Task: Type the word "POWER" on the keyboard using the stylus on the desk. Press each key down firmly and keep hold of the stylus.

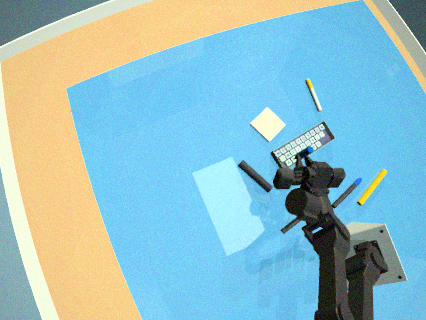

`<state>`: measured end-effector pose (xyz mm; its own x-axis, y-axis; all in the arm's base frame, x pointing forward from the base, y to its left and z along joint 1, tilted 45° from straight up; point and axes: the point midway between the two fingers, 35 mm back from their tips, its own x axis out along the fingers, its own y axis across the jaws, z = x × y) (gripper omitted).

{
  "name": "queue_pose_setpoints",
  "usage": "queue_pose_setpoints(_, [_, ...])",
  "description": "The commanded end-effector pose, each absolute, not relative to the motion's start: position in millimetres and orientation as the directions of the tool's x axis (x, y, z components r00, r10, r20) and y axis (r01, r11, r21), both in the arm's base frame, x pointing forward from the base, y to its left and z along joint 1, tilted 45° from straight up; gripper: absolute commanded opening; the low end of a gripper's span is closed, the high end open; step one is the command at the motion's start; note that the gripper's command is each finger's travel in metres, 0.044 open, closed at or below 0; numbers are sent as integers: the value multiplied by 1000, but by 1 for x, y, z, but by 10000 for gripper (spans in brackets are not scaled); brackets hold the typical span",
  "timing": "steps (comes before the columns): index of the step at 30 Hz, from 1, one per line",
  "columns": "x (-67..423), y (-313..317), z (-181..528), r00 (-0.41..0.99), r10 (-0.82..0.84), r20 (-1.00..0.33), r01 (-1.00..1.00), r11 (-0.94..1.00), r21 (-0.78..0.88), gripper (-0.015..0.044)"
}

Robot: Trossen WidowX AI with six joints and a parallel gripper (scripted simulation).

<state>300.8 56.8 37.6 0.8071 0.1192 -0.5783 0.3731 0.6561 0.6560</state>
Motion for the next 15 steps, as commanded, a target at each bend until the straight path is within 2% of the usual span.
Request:
queue_pose_setpoints(1, [300,57,33,802,115,-586,383,653,653,81])
queue_pose_setpoints(15, [300,58,33,802,115,-586,383,653,653,81])
